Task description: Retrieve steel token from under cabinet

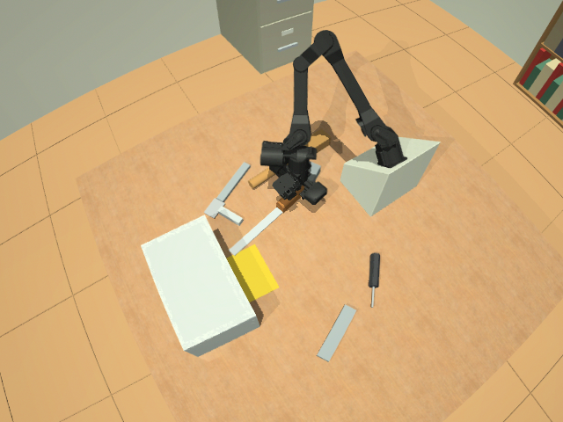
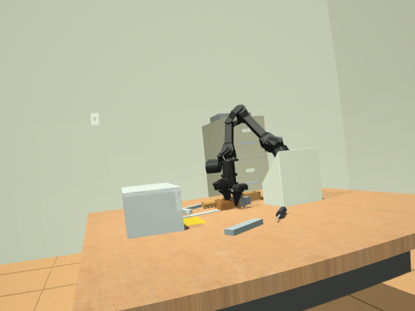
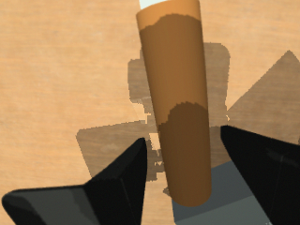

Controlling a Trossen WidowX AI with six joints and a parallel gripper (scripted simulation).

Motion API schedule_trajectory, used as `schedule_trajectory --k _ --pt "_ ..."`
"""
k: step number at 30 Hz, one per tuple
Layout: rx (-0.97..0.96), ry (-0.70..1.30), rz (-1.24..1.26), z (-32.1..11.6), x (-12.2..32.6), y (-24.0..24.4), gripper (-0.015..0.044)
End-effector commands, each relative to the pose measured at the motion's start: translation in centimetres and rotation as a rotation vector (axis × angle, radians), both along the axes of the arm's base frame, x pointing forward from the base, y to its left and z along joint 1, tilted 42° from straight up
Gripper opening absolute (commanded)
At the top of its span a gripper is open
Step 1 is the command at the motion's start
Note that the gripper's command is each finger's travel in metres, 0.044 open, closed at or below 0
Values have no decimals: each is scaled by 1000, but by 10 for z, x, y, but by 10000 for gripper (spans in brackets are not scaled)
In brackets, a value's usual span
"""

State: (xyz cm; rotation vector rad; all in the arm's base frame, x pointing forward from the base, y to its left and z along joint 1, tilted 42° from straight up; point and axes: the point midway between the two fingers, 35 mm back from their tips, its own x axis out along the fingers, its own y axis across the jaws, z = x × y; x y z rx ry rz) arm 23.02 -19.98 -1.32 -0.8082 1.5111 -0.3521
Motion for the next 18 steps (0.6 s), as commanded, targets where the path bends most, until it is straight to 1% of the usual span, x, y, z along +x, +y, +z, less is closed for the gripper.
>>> schedule_trajectory --k 1,5,10,18 --pt "2 1 4 -1 0 -1 270" --pt "1 5 9 -4 -1 -2 270" --pt "-1 -1 2 -1 0 -1 139" --pt "-1 -1 2 -1 0 -1 85"
